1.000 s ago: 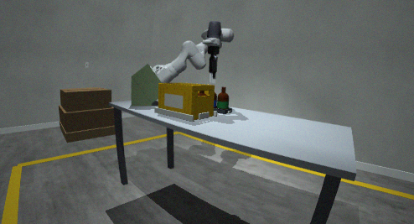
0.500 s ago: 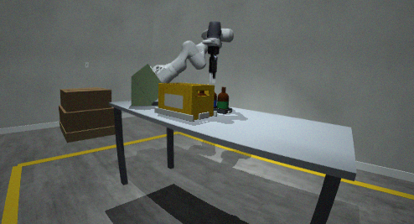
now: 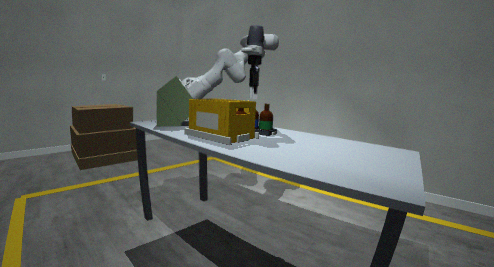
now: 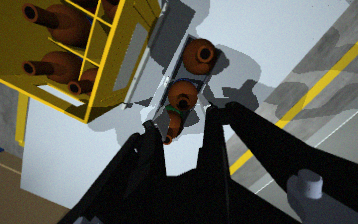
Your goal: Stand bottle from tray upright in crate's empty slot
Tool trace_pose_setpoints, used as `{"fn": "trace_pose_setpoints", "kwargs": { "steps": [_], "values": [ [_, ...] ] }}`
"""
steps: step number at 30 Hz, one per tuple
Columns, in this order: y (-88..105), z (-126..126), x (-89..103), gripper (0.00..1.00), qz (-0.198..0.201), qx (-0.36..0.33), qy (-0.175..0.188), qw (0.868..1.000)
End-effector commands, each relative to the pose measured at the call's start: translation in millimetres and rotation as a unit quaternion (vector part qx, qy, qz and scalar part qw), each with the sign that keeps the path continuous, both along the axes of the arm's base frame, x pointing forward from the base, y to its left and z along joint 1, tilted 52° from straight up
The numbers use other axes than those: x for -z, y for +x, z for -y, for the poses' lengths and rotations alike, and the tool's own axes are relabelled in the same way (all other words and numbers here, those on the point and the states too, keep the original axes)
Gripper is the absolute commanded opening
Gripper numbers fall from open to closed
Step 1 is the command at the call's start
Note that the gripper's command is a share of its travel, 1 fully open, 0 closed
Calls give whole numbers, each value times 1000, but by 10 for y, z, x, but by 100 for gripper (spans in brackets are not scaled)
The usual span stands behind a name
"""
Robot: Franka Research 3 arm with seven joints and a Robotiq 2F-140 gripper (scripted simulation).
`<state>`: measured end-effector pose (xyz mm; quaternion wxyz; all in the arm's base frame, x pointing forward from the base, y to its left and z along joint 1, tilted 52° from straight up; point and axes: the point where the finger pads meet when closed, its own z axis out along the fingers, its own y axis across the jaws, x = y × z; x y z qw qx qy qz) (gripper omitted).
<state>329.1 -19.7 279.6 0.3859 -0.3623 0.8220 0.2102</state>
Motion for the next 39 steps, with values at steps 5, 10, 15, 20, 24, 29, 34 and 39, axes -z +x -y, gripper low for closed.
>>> {"fn": "trace_pose_setpoints", "kwargs": {
  "steps": [5, 10, 15, 20, 24, 29, 34, 39],
  "values": [
    [0, -6, 8, 38, 2, -2, -1, 1000],
    [0, -6, 8, 38, 2, -2, -1, 1000],
    [0, -6, 8, 38, 2, -2, -1, 1000],
    [1, -7, 9, 38, 2, -2, -1, 1000],
    [4, -11, 13, 38, 2, -2, -1, 1000],
    [16, -26, 28, 38, 2, -2, -1, 1000],
    [27, -41, 42, 38, 2, -2, -1, 1000],
    [51, -72, 73, 38, 2, -2, -1, 1000]
  ]
}}
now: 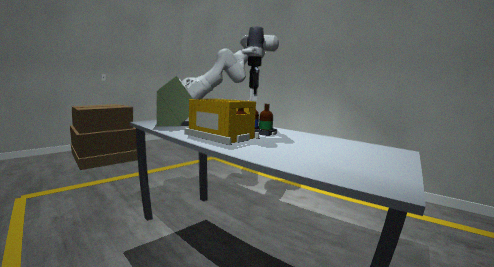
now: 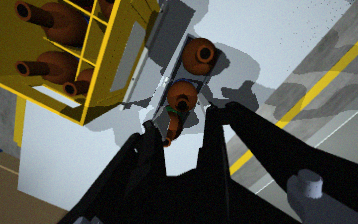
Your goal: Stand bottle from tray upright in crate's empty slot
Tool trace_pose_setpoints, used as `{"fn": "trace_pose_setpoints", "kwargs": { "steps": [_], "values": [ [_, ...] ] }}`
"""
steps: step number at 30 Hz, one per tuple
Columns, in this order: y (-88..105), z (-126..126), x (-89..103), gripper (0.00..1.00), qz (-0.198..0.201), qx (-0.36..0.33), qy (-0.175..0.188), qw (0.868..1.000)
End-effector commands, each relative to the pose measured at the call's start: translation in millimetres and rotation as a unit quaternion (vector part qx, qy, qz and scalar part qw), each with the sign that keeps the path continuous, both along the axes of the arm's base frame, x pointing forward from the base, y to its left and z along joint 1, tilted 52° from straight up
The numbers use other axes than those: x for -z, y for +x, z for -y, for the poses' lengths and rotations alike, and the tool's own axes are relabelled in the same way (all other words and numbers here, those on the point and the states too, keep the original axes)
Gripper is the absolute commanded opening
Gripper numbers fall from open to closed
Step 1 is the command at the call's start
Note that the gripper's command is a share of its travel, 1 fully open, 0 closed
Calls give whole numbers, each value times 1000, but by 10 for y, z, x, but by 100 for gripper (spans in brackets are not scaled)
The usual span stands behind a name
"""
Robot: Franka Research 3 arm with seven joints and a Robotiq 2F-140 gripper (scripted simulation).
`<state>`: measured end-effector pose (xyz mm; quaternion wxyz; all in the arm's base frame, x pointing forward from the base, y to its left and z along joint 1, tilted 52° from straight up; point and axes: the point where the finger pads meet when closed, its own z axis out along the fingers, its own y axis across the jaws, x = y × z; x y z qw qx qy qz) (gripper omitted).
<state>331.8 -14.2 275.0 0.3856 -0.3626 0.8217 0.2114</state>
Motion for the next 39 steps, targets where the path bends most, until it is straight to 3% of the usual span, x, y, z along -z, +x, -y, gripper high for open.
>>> {"fn": "trace_pose_setpoints", "kwargs": {
  "steps": [1, 39],
  "values": [
    [29, -24, 35, 38, 2, -1, -2, 1000],
    [176, -215, 222, 38, 2, -1, -2, 1000]
  ]
}}
